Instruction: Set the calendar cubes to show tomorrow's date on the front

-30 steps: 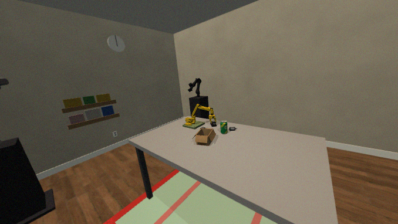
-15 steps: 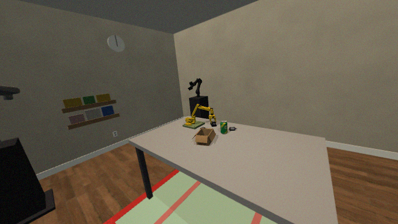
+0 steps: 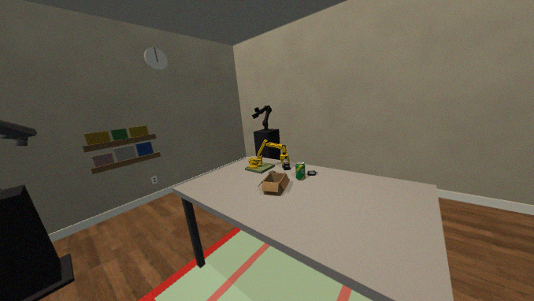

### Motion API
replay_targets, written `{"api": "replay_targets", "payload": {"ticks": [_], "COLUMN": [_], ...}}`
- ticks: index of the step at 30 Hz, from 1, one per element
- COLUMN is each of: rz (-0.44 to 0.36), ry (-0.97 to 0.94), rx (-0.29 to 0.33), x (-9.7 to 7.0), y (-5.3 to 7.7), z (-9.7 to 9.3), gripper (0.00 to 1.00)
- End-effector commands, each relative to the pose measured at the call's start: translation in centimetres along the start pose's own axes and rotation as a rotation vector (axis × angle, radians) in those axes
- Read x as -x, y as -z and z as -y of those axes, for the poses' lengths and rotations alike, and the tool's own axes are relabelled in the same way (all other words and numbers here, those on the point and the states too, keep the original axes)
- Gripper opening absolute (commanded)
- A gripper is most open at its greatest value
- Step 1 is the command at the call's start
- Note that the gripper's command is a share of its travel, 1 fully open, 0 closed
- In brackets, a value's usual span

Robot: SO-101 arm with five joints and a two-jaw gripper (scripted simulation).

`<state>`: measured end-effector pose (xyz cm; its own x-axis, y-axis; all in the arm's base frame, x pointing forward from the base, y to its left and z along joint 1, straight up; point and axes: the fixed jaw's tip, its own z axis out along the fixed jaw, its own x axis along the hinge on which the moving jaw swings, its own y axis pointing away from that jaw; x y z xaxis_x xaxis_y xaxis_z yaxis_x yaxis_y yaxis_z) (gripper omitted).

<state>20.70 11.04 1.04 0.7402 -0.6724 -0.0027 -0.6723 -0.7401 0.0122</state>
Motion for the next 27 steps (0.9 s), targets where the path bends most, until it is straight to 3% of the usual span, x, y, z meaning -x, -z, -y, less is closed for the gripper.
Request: {"api": "replay_targets", "payload": {"ticks": [1,27], "rz": [0.005,0.005], "ry": [0.01,0.01], "rx": [0.011,0.011], "x": [0.25,0.22], "y": [-0.1,0.4], "z": [-0.01,0.1], "gripper": [0.0,0.0]}}
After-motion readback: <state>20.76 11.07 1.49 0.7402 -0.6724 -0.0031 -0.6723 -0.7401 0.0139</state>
